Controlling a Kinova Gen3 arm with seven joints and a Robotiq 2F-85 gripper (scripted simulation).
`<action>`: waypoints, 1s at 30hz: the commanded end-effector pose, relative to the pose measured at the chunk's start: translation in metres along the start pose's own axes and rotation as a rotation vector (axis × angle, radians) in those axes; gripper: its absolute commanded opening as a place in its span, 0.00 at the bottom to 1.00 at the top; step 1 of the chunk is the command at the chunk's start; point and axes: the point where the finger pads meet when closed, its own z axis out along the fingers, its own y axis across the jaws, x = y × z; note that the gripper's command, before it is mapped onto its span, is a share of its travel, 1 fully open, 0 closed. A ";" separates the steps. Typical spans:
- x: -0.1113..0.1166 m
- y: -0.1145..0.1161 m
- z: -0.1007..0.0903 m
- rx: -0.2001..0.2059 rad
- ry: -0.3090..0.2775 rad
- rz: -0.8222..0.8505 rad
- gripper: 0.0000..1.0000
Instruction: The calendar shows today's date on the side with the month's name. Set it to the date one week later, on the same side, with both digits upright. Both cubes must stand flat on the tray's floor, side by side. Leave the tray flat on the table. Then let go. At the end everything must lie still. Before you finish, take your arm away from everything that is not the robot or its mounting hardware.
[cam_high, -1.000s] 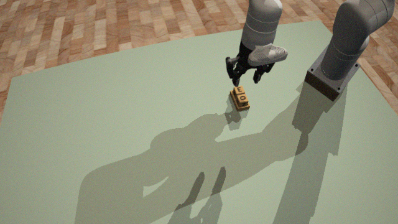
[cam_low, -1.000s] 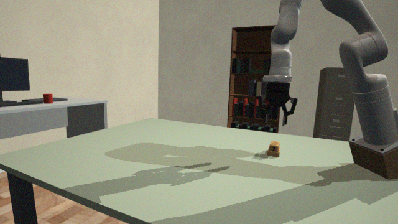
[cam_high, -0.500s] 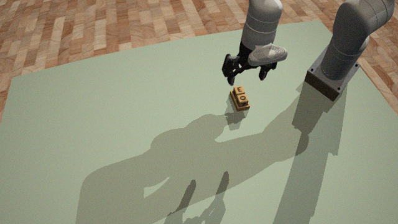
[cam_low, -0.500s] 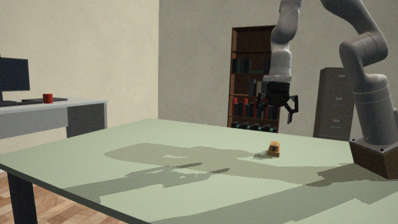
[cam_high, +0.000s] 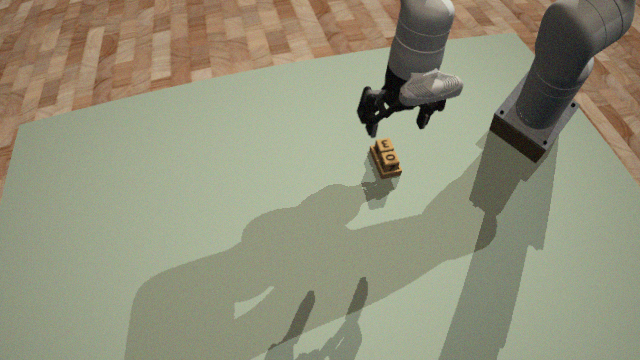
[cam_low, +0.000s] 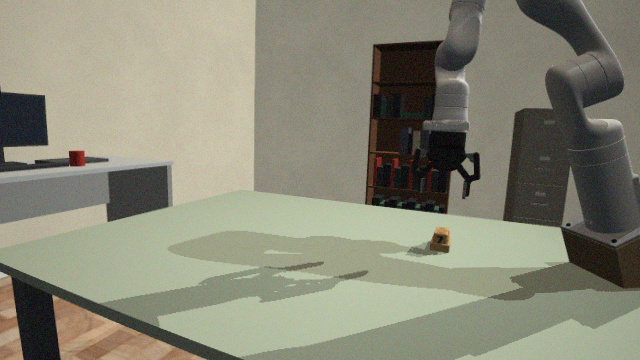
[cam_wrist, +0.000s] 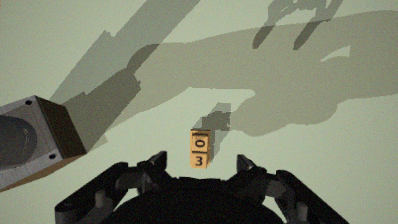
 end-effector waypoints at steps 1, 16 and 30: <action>-0.002 0.000 -0.002 0.006 -0.001 0.000 1.00; -0.003 0.000 -0.016 0.003 -0.002 0.006 1.00; -0.001 -0.002 -0.039 0.011 0.001 -0.001 1.00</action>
